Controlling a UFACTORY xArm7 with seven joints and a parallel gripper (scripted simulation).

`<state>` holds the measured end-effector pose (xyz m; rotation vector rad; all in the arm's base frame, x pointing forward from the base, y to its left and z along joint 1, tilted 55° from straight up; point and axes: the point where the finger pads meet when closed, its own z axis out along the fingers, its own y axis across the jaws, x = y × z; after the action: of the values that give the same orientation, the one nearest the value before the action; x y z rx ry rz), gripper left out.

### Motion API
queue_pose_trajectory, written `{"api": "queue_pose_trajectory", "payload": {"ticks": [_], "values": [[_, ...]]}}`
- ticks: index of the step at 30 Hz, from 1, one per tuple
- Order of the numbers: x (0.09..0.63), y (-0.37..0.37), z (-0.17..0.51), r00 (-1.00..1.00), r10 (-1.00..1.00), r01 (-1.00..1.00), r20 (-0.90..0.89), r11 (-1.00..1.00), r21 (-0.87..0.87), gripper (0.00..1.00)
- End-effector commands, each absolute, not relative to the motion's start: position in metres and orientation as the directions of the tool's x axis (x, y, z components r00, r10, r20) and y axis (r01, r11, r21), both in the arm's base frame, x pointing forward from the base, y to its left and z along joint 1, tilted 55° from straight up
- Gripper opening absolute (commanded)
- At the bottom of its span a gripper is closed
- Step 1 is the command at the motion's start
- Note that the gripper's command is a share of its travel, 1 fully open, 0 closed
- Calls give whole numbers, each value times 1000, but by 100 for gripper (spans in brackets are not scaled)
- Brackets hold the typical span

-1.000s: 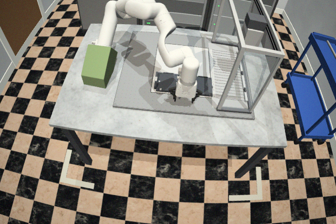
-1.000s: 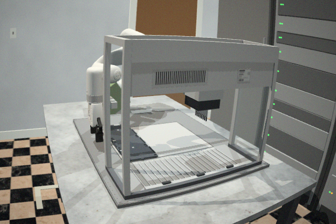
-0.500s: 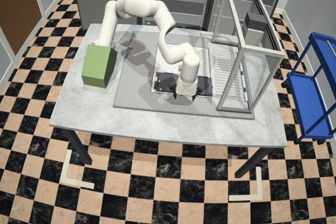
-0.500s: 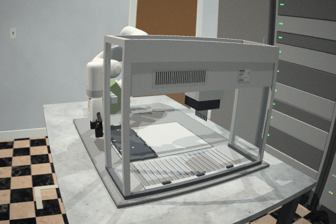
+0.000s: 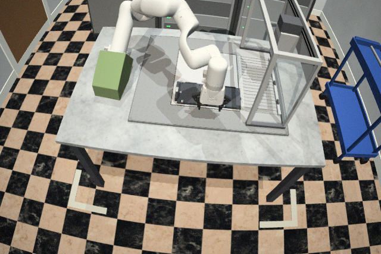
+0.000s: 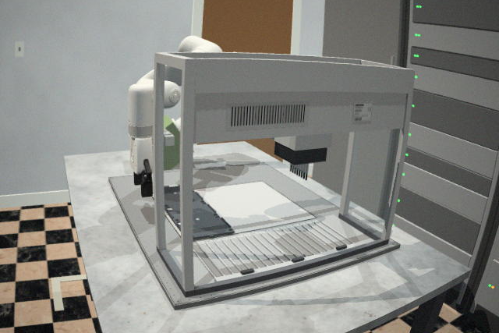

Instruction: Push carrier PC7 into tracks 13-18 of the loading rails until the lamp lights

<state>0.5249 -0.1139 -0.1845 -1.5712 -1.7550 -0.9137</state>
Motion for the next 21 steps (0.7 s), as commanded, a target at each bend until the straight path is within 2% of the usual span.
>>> {"api": "queue_pose_trajectory", "payload": {"ticks": [1, 21], "values": [[526, -123, -179, -115, 581, 993, 806, 56, 101, 100], [526, -142, -166, -115, 581, 993, 806, 56, 101, 100]]}}
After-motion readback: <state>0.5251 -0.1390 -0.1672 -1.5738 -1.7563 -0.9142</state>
